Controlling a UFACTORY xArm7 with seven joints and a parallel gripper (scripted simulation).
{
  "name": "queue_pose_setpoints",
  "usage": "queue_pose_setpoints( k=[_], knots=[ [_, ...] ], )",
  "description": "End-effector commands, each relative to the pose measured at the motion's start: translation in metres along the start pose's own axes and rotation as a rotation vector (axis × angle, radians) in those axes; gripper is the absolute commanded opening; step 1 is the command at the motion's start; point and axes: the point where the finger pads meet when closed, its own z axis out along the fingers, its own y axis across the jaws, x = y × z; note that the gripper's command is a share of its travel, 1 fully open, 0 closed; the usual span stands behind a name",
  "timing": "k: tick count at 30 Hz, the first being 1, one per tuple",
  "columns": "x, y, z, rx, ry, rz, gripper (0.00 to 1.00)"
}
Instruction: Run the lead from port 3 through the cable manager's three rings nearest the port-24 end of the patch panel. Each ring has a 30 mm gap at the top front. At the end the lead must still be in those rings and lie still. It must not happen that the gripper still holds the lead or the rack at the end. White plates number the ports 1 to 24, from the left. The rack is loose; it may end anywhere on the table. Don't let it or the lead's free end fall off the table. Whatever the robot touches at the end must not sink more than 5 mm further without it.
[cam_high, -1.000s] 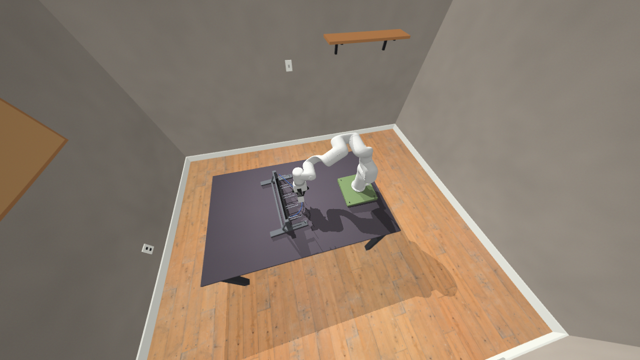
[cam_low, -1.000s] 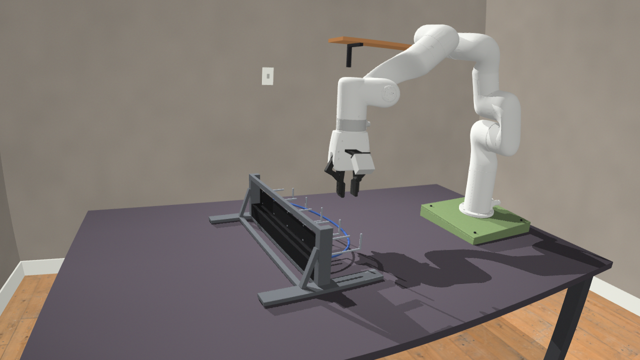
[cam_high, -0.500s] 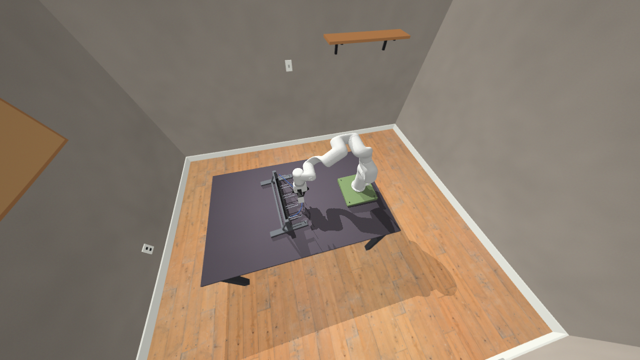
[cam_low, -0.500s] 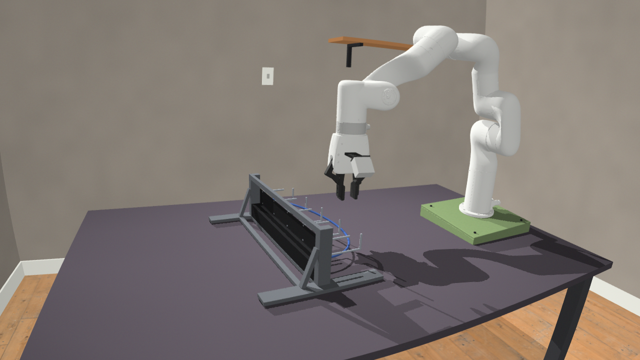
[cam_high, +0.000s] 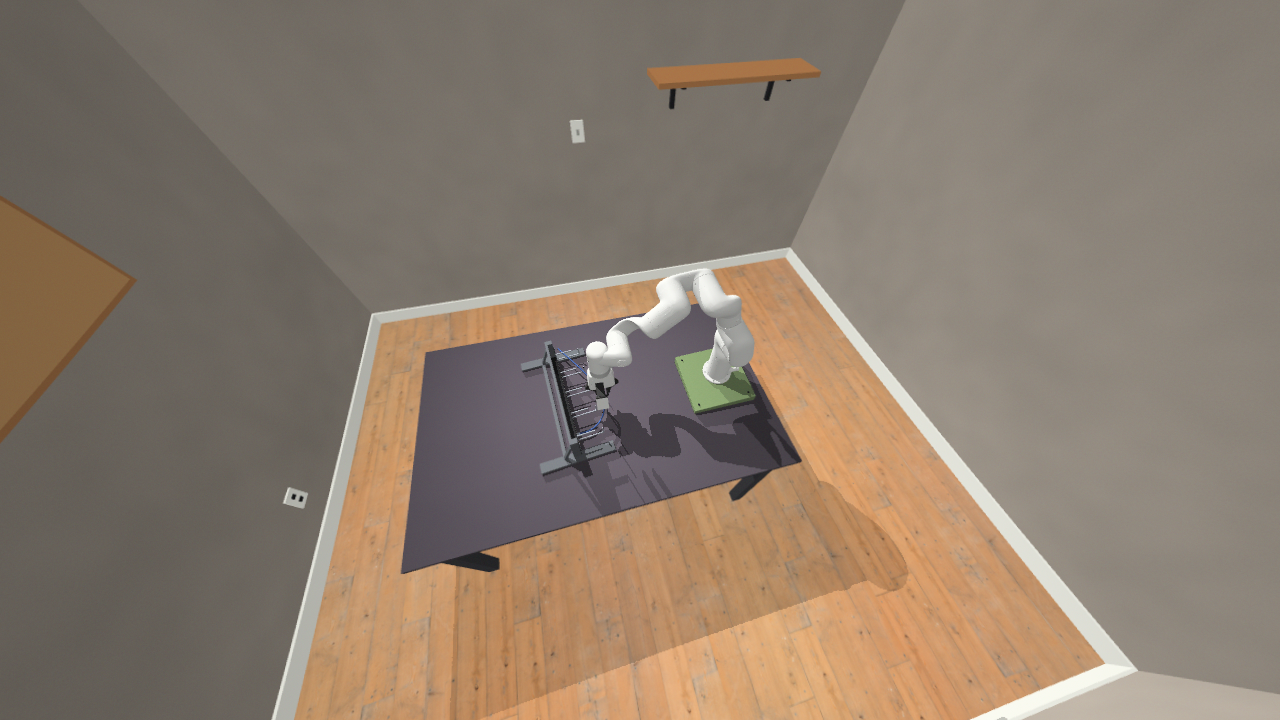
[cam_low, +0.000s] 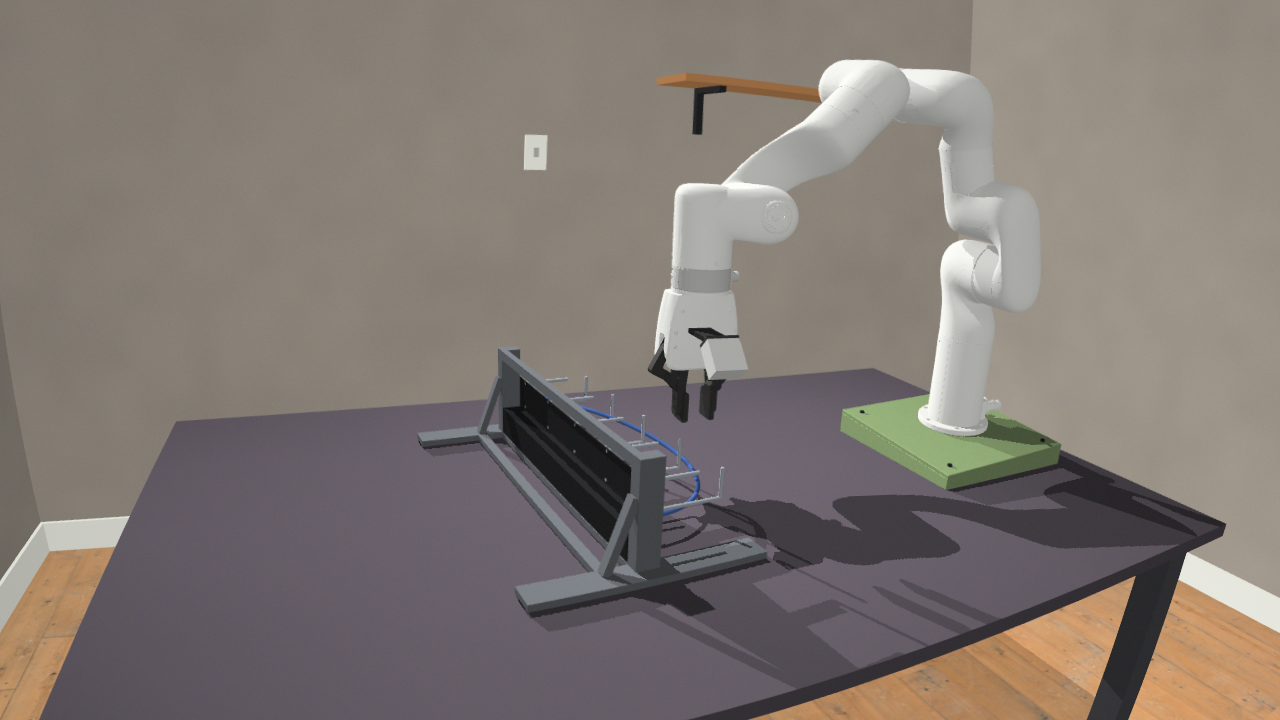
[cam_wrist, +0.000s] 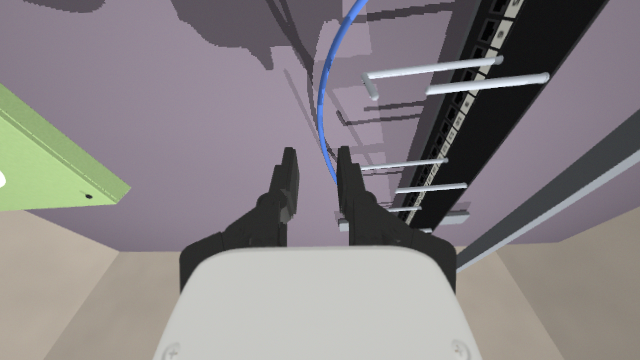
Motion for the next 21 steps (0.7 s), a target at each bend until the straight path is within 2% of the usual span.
queue_pose_setpoints(
  k=[1,16,21],
  knots=[
    [0.0,0.002,0.012,-0.005,0.0,0.0,0.33],
    [0.0,0.002,0.047,-0.005,0.0,0.0,0.33],
    [0.0,0.002,0.052,-0.005,0.0,0.0,0.33]
  ],
)
